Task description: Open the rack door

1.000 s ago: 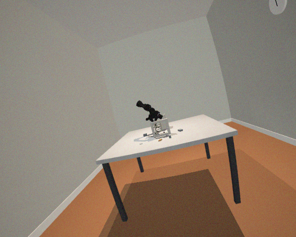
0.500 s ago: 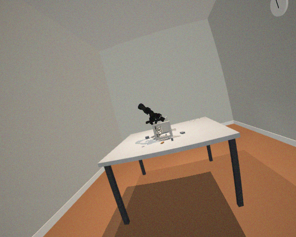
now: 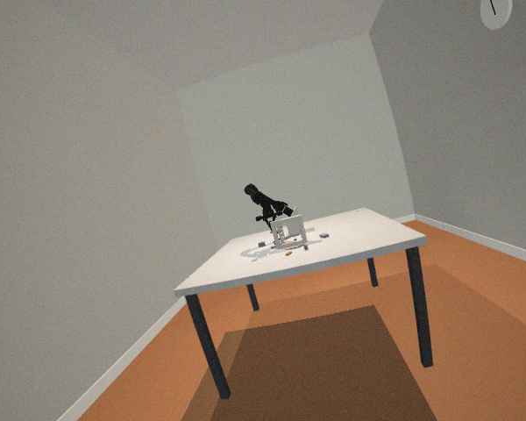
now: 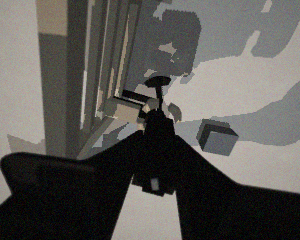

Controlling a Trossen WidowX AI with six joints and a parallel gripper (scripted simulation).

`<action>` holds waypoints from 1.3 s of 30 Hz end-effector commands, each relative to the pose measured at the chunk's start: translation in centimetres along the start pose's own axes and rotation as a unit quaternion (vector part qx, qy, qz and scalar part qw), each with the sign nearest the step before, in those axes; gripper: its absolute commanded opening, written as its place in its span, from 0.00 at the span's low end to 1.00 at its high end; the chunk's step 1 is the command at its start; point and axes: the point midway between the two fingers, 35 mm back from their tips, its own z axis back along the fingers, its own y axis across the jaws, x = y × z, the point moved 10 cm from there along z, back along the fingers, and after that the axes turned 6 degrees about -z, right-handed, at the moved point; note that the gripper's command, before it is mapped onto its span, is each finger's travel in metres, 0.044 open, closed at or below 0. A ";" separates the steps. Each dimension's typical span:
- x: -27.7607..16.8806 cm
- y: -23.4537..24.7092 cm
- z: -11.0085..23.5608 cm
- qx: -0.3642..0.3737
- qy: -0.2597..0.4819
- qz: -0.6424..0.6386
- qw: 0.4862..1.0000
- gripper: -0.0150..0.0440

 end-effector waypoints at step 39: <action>0.4 -0.7 1.7 0.002 -0.002 0.036 0.999 0.74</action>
